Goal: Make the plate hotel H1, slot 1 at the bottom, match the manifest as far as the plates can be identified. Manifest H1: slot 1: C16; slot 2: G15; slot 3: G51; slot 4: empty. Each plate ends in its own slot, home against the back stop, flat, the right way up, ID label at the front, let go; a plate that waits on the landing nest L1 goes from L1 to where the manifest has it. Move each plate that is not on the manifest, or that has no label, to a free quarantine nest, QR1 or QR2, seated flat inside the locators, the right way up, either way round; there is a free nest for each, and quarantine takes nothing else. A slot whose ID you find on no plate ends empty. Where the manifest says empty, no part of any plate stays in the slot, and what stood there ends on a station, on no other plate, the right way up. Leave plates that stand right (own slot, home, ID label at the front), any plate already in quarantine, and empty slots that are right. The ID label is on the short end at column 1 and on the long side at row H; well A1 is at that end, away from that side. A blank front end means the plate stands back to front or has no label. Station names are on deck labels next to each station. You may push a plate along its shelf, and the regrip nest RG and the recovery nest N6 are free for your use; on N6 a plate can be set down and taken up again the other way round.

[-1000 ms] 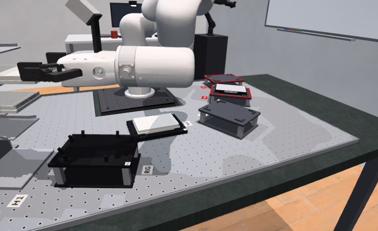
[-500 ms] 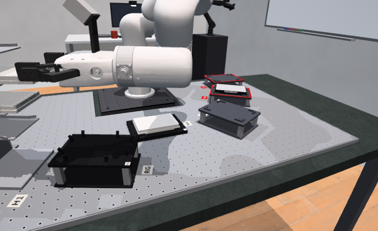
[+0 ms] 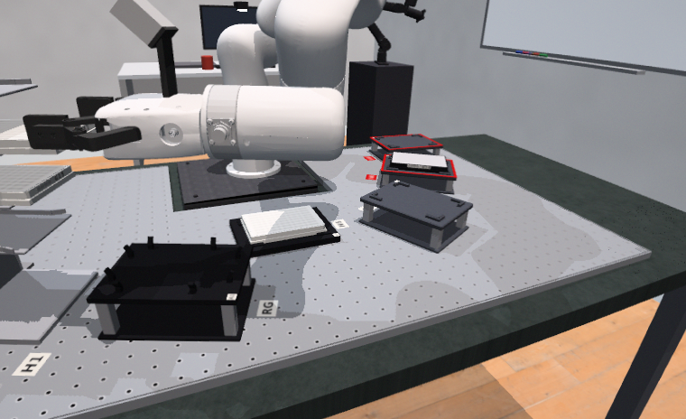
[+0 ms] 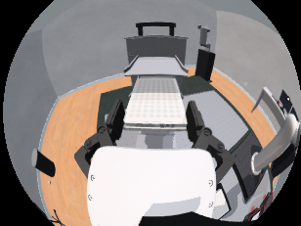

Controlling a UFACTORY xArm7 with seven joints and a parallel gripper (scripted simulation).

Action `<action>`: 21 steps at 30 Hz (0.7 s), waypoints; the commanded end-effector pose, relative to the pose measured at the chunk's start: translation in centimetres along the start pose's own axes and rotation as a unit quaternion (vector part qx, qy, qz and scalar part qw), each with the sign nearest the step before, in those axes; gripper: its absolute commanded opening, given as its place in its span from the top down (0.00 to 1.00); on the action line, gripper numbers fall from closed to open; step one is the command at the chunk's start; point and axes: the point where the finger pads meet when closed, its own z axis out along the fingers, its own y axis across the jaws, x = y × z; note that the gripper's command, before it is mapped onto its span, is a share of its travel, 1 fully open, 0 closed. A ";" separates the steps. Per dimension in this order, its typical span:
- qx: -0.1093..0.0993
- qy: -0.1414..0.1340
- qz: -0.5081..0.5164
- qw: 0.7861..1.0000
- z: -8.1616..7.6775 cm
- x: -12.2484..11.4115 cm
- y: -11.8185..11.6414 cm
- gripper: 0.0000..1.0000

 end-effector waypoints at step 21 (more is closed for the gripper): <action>0.000 0.000 0.002 1.000 0.7 0.1 0.0 1.00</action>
